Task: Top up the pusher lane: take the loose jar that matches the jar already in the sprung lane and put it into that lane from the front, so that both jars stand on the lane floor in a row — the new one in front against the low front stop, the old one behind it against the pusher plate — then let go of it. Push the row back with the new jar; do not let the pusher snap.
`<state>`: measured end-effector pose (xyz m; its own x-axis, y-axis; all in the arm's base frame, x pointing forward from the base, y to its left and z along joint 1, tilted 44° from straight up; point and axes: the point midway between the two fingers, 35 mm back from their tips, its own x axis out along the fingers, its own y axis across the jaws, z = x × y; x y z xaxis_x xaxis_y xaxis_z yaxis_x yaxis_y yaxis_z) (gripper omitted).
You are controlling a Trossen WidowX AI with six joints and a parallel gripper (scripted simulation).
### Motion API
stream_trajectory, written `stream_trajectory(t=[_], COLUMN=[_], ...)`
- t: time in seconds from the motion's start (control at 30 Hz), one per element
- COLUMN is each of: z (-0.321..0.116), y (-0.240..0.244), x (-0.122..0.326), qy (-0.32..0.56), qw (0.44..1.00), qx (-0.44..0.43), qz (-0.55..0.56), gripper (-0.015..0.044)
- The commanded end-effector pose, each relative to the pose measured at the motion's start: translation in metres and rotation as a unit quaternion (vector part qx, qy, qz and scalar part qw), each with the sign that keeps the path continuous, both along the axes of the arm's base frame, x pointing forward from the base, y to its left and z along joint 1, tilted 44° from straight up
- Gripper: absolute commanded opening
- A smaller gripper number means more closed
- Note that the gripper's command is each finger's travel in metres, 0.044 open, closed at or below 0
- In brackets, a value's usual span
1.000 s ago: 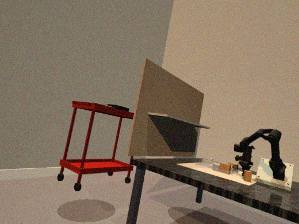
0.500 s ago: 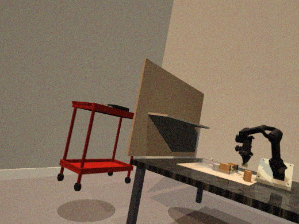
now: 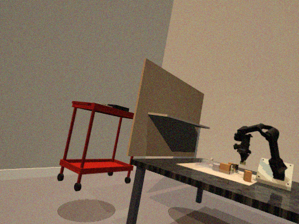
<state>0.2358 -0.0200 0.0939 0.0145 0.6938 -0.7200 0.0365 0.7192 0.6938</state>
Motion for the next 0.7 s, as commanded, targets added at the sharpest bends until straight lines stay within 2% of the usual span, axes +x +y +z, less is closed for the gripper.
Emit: stream_trajectory(t=[0.0,0.33,0.67], z=[-0.013,-0.055,-0.069], y=[-0.003,-0.005,0.007], x=[0.014,0.043,0.046], qy=[-0.001,0.000,0.000], qw=[1.000,1.000,1.000], qx=[0.000,0.000,0.000], qz=[-0.003,-0.005,-0.005], gripper=[0.0000,0.0000,0.0000])
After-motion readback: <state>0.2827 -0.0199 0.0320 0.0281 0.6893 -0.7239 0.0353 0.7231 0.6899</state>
